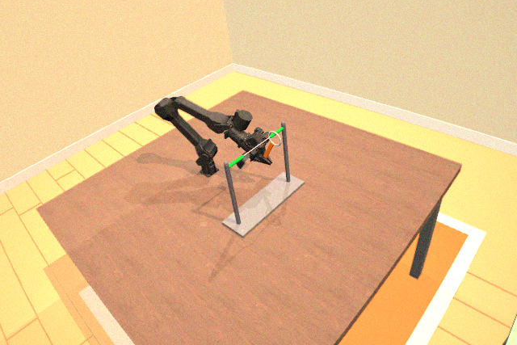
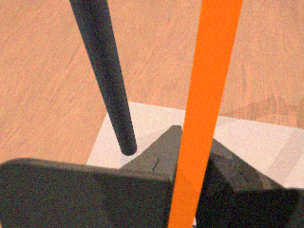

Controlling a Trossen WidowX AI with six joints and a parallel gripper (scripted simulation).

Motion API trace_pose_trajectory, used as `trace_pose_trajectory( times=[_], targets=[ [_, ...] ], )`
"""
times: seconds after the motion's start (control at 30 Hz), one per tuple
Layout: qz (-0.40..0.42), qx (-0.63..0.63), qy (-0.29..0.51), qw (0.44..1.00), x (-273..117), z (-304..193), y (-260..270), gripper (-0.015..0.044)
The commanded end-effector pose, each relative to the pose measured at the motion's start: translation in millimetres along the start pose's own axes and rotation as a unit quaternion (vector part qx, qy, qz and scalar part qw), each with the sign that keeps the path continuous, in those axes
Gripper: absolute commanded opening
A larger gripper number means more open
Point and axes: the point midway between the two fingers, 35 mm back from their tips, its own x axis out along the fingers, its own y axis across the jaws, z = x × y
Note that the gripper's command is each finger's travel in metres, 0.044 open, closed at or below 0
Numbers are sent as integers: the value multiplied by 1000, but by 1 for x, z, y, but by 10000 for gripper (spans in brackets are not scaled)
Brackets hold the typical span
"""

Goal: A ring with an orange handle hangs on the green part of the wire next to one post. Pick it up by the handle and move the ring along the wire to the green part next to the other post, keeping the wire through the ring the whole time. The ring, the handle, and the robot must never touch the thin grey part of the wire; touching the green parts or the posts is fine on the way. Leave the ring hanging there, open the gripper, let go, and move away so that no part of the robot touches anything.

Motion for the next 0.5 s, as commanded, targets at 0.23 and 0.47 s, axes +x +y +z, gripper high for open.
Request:
trace_pose_trajectory(
  times=[0.23, 0.47],
  targets=[
    [0, 0, 0, 1000, 0, 0, 0, -97],
    [0, 0, 0, 1000, 0, 0, 0, 86]
  ],
)
